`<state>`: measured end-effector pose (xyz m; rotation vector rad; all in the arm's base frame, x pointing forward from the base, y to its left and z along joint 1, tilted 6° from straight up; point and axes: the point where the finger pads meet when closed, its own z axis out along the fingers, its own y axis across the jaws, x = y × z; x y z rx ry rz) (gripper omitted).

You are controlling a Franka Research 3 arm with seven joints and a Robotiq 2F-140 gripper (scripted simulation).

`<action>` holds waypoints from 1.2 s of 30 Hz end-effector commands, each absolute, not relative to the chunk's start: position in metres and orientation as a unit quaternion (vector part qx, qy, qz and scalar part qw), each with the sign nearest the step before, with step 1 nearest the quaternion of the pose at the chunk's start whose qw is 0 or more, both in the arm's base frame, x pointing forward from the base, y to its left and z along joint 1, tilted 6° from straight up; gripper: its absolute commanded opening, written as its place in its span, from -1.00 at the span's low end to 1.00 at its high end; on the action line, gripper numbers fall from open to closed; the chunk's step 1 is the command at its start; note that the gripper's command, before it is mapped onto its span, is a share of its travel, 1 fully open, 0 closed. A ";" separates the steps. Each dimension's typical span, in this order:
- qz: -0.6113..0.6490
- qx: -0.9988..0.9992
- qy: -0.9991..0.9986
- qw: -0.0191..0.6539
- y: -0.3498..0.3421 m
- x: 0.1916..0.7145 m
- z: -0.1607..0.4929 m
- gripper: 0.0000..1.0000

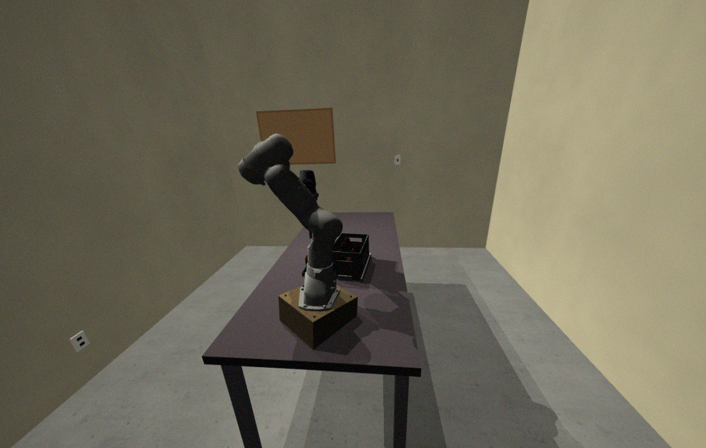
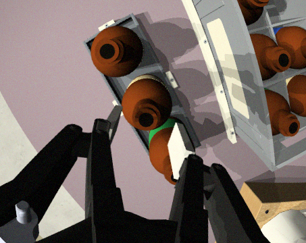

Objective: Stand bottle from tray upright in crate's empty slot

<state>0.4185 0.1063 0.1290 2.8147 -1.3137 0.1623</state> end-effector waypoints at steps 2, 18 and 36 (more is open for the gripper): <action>0.052 0.906 -0.420 0.016 0.106 0.418 0.127 -0.24; 0.052 0.906 -0.420 0.016 0.105 0.420 0.113 -0.24; 0.052 0.906 -0.420 0.016 0.103 0.421 0.094 -0.24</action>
